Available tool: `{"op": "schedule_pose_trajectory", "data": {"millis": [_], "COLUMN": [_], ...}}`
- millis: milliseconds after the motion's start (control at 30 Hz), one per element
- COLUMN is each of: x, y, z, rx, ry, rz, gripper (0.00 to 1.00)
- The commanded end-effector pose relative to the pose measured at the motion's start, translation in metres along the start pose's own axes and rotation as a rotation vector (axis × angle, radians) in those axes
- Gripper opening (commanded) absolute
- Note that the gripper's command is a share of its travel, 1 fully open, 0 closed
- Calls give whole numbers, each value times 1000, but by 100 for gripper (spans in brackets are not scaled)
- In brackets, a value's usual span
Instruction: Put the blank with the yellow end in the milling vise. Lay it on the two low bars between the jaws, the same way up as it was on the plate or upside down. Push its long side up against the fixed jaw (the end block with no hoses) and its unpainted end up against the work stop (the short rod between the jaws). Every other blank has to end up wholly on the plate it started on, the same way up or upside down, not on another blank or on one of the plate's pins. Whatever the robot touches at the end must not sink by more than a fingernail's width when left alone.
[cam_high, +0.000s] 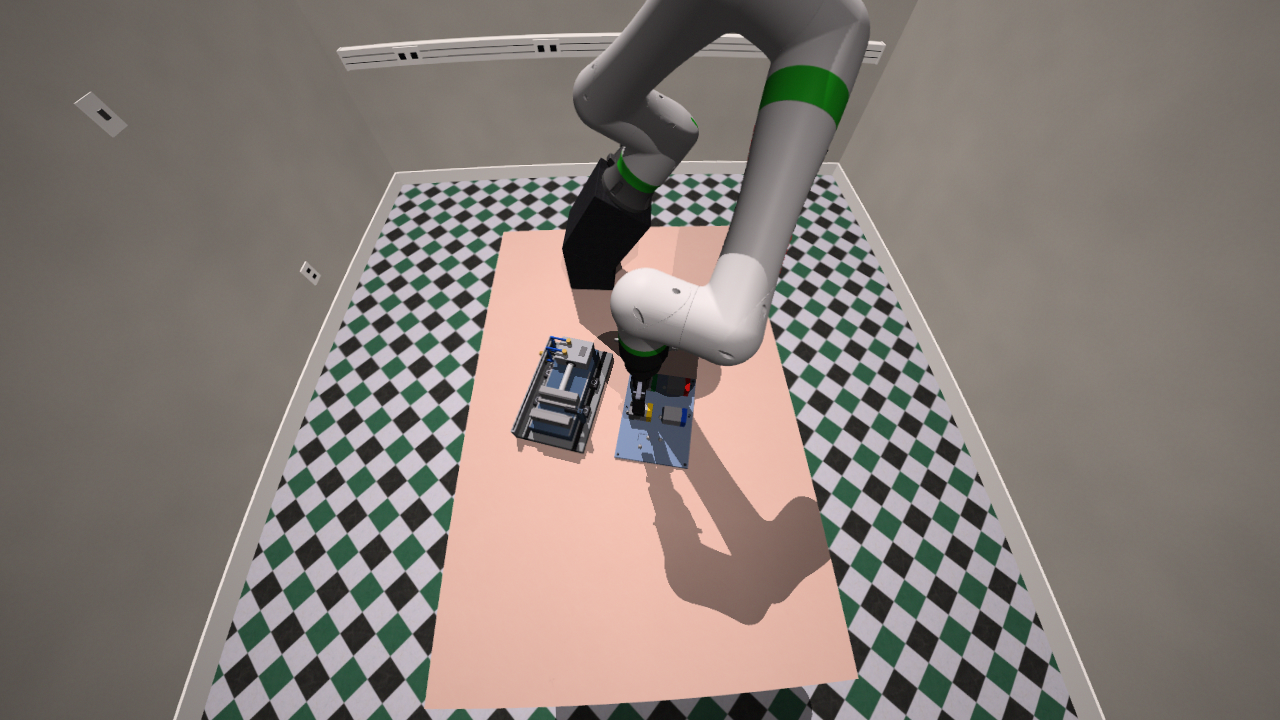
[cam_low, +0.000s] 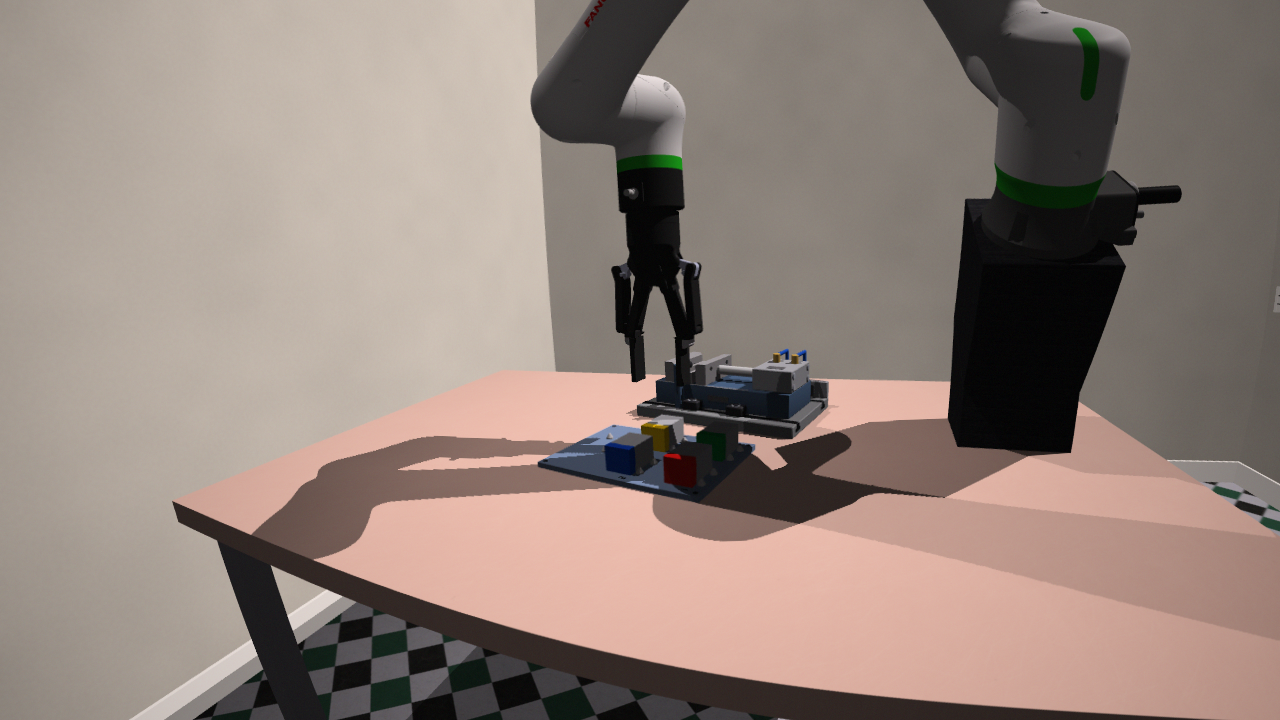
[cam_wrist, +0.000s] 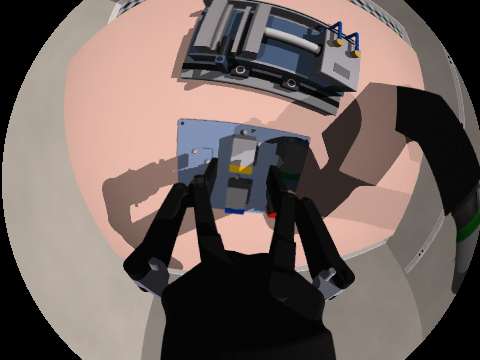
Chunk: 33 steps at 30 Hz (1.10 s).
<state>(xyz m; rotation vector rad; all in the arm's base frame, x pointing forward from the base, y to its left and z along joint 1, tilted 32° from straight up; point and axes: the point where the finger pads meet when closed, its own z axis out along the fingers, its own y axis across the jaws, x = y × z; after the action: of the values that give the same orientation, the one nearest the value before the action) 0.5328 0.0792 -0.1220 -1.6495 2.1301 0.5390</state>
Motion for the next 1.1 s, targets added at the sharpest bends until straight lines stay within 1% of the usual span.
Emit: {"op": "schedule_pose_trajectory", "data": {"millis": [0,467,967,1067], "x": [0,0,0,0], "y": [-1,-1,-1,0], "z": [-1,-2,28,31], "rx": [2,2,2,1], "ry": [0,0,0,0], "rz": [0,0,0,0], "gripper": [51,51,51,51]}}
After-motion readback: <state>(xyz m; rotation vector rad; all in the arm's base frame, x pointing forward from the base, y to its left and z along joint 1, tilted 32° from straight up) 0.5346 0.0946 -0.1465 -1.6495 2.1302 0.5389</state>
